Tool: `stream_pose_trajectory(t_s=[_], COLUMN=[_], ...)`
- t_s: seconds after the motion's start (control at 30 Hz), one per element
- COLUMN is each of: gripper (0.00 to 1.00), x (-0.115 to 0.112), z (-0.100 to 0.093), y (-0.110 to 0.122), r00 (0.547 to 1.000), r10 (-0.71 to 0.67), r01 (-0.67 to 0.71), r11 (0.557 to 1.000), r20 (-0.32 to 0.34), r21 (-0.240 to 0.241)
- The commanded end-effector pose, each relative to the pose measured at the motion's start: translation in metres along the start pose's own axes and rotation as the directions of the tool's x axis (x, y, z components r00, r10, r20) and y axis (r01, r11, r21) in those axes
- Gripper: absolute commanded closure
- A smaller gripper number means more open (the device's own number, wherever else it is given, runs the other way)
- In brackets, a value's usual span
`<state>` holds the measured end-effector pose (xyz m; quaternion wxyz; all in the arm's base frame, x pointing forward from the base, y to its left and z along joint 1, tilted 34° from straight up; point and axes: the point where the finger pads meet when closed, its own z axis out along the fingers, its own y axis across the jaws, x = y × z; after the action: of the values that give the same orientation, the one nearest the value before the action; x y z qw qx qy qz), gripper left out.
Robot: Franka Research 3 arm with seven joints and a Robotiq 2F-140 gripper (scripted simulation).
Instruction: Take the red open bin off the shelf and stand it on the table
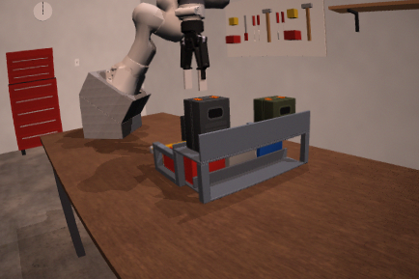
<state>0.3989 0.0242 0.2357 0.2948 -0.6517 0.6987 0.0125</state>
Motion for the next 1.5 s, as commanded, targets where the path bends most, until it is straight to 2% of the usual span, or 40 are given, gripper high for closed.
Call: stream_pose_trajectory(t_s=[0.0, 0.2, 1.47], gripper=[0.43, 0.43, 0.43], x=[0.0, -0.0003, -0.0001], z=[-0.0016, -0.0071, -0.0103], y=[-0.0006, 0.0011, 0.0039], r00=[1.0, 1.0, 1.0], r10=[-0.007, -0.007, -0.007], r01=[0.007, 0.007, 0.007], r11=[1.0, 1.0, 1.0], r20=[-0.001, -0.001, -0.001], r21=[0.0, 0.0, 0.0])
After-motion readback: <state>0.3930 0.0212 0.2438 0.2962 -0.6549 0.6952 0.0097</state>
